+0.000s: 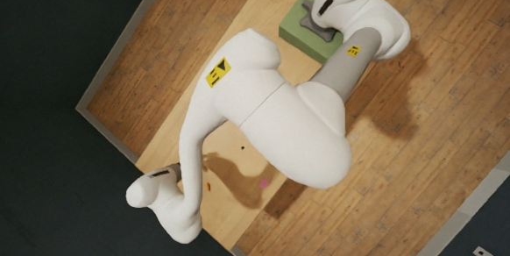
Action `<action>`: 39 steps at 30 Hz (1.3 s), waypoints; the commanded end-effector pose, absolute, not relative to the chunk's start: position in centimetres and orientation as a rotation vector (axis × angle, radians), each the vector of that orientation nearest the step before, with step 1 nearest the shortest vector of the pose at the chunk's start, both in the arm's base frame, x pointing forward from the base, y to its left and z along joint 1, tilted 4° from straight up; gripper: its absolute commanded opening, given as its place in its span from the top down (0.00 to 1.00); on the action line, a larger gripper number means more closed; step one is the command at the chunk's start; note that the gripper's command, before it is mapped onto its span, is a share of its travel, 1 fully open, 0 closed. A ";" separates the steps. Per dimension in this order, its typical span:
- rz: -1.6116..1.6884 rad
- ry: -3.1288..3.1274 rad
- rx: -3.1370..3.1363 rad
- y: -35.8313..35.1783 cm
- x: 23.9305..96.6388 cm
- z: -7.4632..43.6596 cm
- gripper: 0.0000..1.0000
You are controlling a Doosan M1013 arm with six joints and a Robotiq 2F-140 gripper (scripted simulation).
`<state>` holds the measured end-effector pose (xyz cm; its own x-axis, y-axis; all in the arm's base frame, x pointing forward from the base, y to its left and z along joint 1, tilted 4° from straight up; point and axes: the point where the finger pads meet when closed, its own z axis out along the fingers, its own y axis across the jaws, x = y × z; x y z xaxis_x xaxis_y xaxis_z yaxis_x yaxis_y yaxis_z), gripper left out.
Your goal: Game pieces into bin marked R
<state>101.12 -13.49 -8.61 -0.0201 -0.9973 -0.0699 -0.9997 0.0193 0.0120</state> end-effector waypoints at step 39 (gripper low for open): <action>0.087 2.212 -2.168 -13.5 101.2 -7.8 0.84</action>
<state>101.09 -13.49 -8.49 -0.0201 -0.9973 -0.0699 -0.9997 0.0193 0.0127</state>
